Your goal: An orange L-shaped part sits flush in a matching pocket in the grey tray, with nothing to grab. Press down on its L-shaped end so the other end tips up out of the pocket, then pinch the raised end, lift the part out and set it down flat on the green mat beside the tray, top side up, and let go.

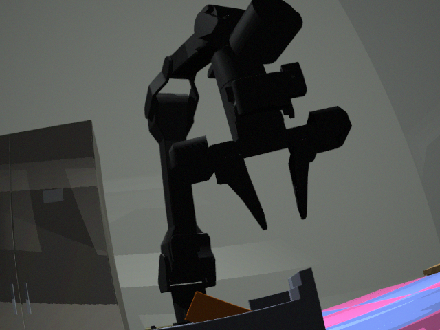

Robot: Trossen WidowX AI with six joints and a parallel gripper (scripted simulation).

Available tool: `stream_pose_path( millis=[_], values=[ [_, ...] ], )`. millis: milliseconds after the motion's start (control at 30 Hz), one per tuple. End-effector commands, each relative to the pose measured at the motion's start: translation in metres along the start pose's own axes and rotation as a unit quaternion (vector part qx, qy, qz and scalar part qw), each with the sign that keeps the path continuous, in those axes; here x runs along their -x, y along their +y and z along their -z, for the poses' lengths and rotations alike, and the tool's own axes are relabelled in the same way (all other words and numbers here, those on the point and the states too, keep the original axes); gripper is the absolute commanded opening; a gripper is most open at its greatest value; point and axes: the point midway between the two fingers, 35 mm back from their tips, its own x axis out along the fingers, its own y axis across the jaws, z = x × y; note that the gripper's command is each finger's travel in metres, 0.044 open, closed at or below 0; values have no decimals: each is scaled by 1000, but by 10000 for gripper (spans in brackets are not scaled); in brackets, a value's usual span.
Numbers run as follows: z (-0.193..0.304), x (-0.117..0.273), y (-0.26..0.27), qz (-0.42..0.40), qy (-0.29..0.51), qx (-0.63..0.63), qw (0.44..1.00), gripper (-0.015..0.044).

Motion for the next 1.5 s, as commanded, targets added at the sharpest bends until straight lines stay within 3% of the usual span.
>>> stream_pose_path(
  millis=[0,433,733,1467],
  values=[
    [-1,0,0,0,-1,0,1000,180],
    [-1,0,0,0,-1,0,1000,180],
    [2,-69,-2,4,3,2,1000,180],
    [2,-96,-3,4,4,2,1000,180]
  ],
)
